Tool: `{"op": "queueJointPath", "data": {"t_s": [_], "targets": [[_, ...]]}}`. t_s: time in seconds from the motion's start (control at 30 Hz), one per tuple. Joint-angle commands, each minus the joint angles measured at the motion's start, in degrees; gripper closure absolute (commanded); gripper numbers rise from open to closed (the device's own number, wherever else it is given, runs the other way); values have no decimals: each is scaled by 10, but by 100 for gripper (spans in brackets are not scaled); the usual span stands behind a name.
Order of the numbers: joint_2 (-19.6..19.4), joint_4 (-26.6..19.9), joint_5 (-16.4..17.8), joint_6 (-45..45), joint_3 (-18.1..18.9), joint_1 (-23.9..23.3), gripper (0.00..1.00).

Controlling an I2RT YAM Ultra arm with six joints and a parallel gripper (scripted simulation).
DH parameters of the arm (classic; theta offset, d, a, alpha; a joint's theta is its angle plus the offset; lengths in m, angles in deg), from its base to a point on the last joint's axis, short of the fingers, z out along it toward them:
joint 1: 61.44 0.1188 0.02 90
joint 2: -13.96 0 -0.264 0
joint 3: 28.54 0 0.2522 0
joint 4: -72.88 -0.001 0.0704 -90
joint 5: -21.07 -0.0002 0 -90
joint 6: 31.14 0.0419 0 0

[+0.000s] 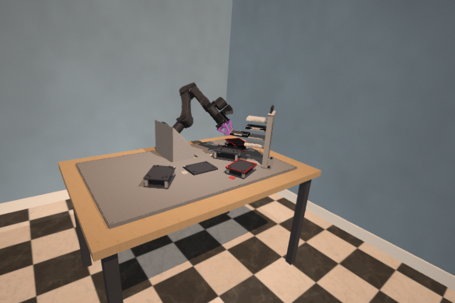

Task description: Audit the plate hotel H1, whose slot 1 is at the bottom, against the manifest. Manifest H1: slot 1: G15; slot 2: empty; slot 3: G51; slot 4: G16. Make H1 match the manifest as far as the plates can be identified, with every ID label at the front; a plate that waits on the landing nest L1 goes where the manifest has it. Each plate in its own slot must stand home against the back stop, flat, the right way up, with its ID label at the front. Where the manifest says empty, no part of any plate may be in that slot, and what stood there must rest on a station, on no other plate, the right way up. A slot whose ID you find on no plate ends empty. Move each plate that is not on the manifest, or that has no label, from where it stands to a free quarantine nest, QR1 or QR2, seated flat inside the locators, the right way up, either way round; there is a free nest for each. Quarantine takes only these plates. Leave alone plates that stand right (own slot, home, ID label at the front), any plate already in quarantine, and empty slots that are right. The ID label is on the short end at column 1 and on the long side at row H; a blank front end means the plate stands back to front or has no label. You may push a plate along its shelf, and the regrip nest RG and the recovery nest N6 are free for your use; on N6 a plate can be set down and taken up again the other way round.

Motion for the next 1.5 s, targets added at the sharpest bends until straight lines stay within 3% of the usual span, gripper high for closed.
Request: {"op": "queueJointPath", "data": {"t_s": [0.0,0.2,1.47], "targets": [[26,-19,6,-7,-14,-13,14],[45,-32,13,-11,-12,-21,14],[186,-109,37,-22,-94,-45,14]]}}
